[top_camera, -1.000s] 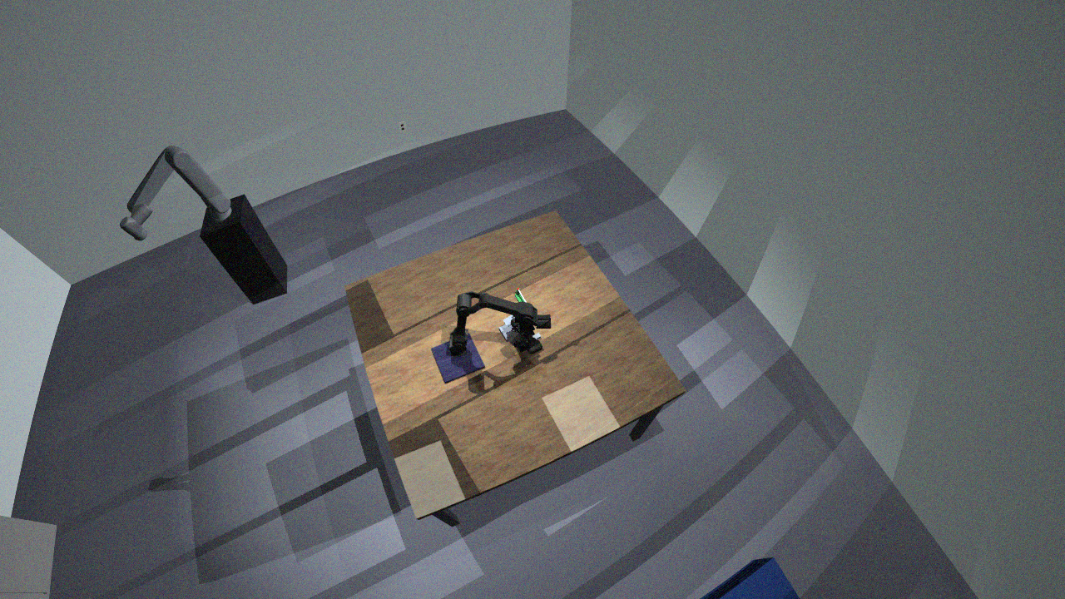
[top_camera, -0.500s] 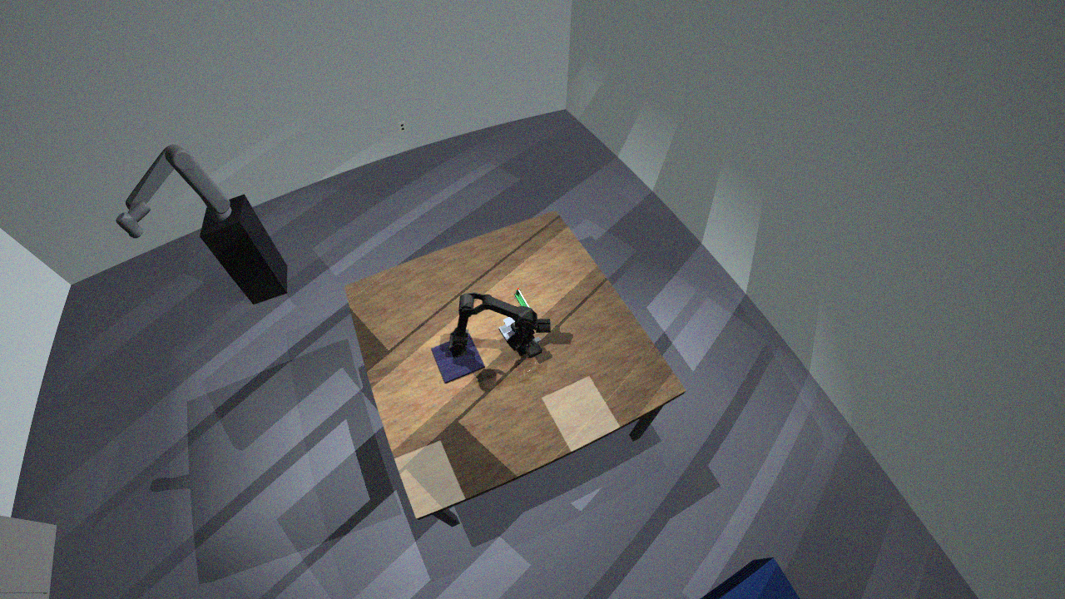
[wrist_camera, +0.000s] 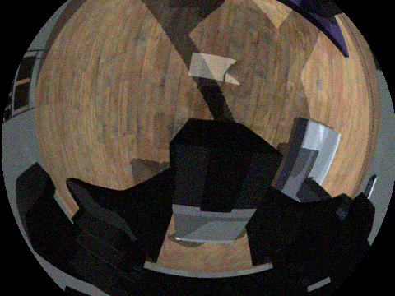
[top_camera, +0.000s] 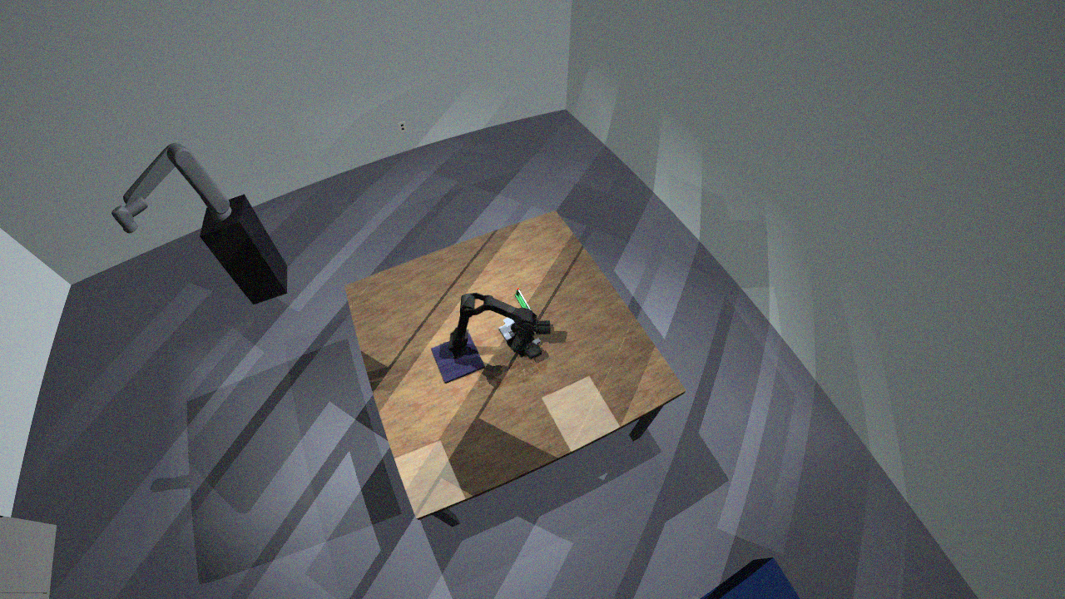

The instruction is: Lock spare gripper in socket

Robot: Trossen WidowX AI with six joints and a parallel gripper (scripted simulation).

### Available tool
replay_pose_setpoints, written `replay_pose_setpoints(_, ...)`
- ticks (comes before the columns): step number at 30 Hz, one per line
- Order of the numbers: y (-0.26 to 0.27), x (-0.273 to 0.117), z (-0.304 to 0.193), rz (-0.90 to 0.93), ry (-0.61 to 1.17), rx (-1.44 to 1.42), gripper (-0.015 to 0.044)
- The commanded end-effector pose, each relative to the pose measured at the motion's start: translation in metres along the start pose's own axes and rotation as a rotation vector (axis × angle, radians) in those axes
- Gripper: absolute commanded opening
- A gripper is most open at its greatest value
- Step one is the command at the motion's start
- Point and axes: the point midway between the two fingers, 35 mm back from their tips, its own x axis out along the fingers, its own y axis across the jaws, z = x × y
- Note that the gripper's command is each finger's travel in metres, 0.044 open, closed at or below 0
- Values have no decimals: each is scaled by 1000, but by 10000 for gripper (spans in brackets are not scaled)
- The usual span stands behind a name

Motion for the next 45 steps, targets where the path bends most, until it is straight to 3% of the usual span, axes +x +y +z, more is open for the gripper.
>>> replay_pose_setpoints(1, 0, -1, 0, 1, 2, 0, 184)
replay_pose_setpoints(11, 0, -1, 0, 1, 2, 0, 440)
replay_pose_setpoints(45, -5, -44, 8, -26, -49, 3, 440)
